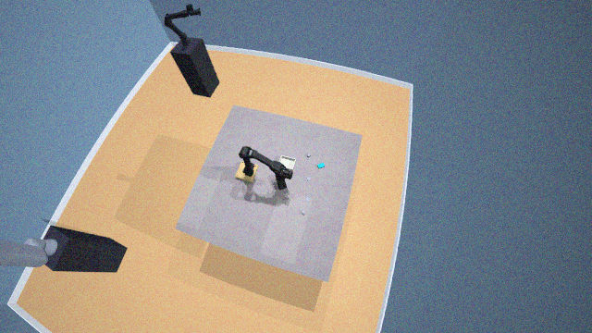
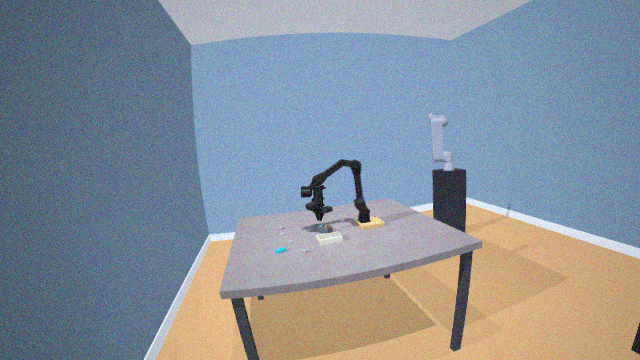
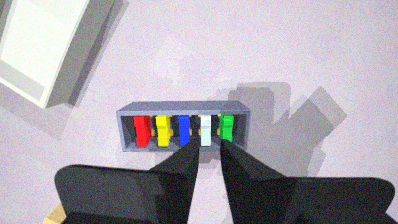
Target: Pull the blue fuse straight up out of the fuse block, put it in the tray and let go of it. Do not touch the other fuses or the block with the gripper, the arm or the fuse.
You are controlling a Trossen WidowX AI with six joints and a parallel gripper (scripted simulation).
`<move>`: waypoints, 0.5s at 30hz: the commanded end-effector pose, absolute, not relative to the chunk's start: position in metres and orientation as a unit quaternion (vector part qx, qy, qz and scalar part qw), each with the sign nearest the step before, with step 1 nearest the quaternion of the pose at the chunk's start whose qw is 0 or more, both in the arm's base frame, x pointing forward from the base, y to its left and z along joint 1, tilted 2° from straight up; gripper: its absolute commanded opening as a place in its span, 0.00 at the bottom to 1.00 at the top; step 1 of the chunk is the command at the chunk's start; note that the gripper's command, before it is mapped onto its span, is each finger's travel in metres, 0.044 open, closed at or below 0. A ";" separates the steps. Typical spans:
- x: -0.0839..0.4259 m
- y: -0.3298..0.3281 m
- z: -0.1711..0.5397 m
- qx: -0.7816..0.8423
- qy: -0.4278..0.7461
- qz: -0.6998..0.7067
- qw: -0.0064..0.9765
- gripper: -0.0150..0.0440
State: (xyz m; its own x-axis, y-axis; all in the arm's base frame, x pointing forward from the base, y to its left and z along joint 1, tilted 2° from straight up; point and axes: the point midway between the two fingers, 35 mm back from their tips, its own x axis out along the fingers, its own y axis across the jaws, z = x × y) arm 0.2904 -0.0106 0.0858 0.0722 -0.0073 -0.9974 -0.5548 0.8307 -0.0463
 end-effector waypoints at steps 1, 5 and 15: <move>0.276 0.005 0.089 -0.216 0.657 0.229 0.685 0.38; 0.276 0.005 0.089 -0.216 0.657 0.229 0.685 0.38; 0.276 0.004 0.081 -0.216 0.657 0.229 0.685 0.38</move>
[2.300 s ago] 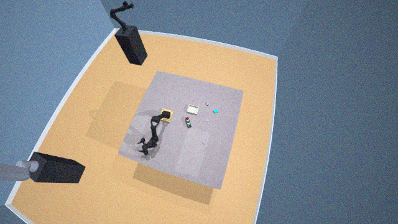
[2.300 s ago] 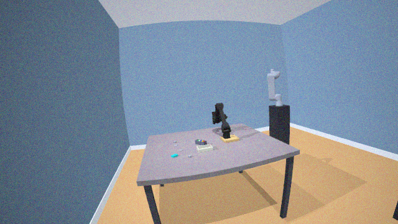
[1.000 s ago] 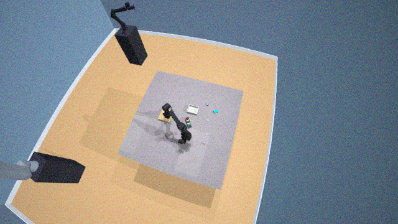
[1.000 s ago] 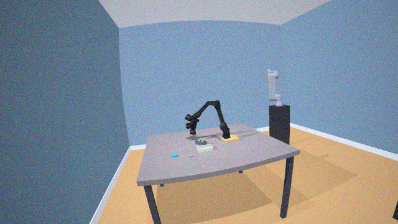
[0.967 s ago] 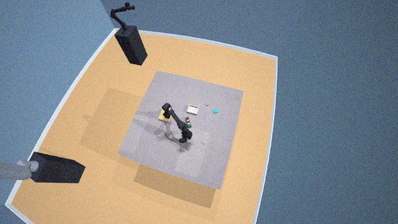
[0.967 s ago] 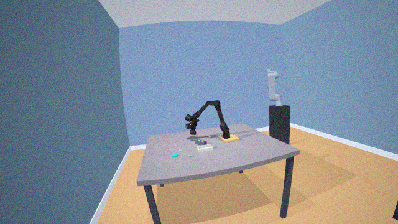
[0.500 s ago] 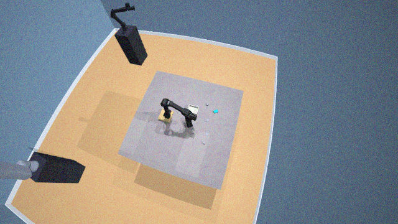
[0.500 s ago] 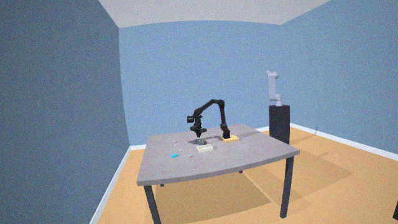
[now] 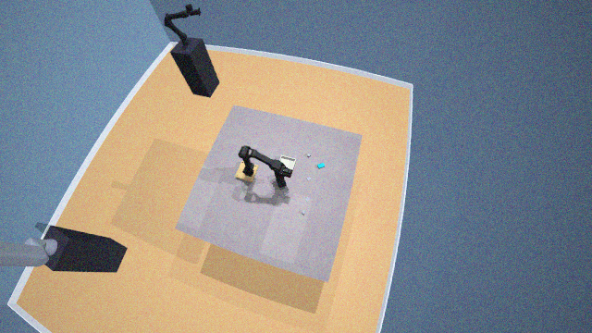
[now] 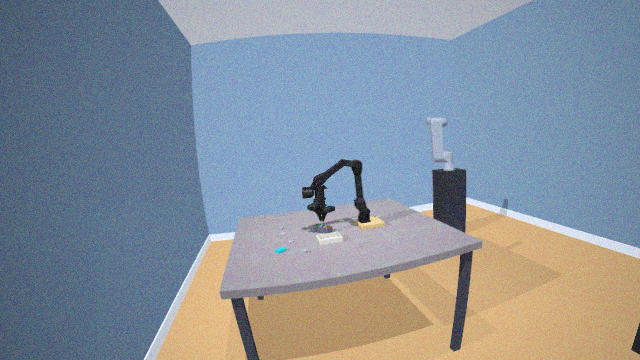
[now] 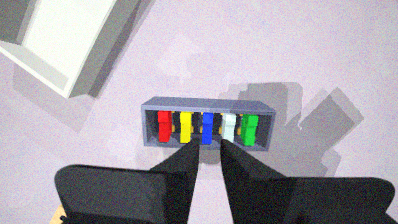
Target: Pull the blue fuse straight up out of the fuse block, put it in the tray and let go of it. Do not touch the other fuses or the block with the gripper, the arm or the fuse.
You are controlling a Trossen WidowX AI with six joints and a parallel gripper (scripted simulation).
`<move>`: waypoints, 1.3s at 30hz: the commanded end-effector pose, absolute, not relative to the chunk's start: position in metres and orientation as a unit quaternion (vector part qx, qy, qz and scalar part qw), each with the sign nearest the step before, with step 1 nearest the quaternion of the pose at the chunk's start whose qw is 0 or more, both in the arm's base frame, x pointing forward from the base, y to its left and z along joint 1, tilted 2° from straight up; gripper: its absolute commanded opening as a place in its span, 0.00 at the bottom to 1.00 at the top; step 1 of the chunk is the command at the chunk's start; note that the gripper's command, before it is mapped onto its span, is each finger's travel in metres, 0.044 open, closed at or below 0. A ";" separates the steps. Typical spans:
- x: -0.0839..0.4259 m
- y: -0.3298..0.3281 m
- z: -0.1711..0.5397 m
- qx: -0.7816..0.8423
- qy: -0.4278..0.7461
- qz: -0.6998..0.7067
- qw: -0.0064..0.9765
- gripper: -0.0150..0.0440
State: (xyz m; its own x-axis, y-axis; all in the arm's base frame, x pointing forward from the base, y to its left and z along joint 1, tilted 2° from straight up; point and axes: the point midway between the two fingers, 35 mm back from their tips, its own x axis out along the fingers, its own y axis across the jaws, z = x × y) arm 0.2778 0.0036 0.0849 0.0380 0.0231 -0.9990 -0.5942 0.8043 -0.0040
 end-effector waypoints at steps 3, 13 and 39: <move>0.276 0.004 0.078 -0.216 0.657 0.229 0.685 0.38; 0.277 0.004 0.068 -0.216 0.657 0.229 0.685 0.38; 0.277 0.003 0.056 -0.216 0.657 0.229 0.685 0.38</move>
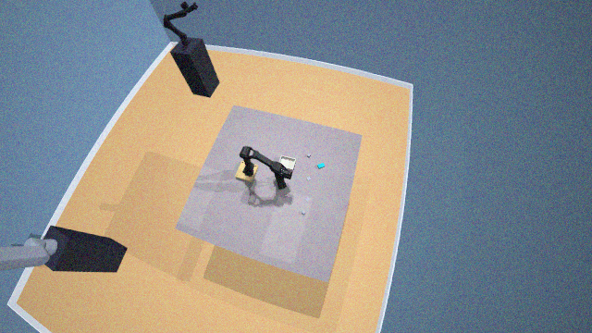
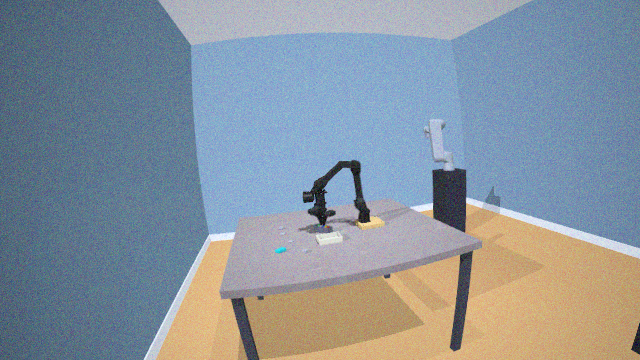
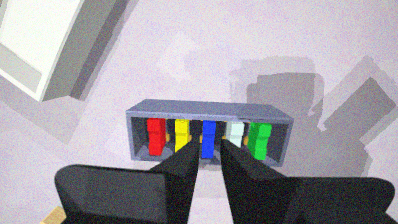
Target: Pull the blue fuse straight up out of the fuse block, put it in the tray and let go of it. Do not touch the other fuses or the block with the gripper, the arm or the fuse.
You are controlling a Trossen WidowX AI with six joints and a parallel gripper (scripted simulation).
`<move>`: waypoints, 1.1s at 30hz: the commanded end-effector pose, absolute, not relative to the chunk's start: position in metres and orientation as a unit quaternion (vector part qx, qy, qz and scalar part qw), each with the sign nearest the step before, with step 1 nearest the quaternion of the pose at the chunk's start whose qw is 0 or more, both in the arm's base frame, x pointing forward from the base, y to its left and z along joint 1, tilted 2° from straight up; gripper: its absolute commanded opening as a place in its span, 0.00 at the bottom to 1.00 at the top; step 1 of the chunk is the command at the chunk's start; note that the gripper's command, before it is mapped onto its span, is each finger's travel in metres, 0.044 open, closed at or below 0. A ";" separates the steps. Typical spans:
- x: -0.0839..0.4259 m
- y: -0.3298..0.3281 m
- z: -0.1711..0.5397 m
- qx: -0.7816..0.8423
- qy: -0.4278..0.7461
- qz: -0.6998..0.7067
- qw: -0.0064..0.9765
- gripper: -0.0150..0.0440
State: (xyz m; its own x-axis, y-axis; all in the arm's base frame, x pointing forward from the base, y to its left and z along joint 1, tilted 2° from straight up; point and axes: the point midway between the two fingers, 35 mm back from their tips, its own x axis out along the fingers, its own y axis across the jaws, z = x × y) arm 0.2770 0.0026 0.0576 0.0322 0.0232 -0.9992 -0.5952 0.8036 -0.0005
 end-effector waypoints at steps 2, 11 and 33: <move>0.277 0.003 0.055 -0.216 0.657 0.229 0.685 0.38; 0.277 0.004 0.048 -0.216 0.657 0.229 0.685 0.38; 0.277 0.003 0.049 -0.218 0.658 0.226 0.685 0.25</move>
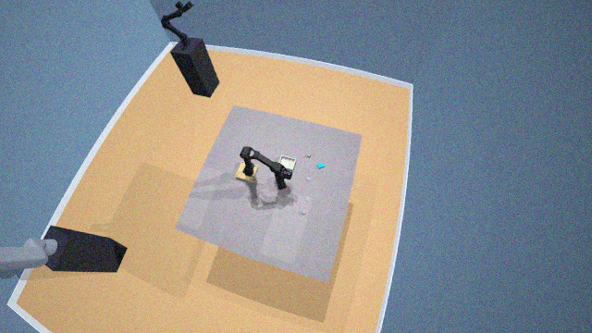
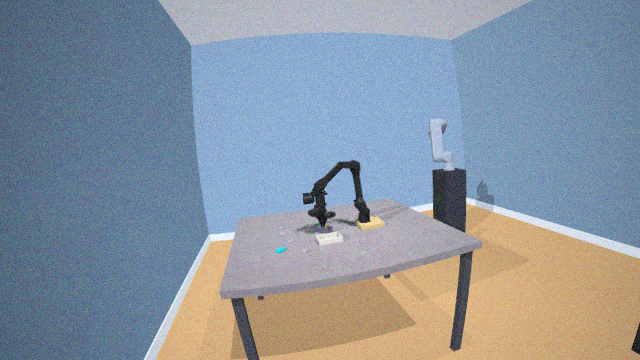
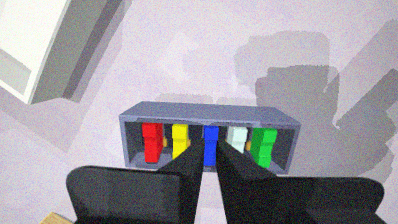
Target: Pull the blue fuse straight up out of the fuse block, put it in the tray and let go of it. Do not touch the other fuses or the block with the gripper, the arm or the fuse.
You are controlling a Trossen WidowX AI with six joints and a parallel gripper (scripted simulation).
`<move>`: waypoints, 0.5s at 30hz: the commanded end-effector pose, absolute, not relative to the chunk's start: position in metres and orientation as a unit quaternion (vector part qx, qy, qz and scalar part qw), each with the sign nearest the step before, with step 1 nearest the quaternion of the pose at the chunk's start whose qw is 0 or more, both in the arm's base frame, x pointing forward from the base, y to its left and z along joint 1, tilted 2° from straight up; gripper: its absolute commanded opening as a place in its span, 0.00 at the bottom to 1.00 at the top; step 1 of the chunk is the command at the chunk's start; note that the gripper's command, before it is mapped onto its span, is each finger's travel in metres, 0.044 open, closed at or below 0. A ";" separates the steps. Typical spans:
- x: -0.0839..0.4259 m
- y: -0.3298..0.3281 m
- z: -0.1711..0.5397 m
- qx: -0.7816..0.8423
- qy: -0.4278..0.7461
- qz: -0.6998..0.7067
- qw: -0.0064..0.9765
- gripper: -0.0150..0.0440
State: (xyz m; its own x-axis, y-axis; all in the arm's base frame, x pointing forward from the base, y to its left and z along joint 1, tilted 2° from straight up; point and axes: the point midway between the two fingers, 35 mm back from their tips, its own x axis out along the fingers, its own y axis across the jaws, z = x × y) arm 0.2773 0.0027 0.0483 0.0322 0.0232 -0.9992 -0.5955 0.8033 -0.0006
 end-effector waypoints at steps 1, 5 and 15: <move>0.278 0.003 0.049 -0.218 0.658 0.226 0.685 0.25; 0.278 0.003 0.051 -0.217 0.658 0.226 0.685 0.25; 0.278 0.003 0.056 -0.217 0.658 0.226 0.685 0.25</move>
State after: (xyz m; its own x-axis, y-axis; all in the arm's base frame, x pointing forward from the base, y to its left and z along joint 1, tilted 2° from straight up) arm 0.2766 0.0026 0.0533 0.0291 0.0232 -0.9993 -0.5951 0.8036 0.0013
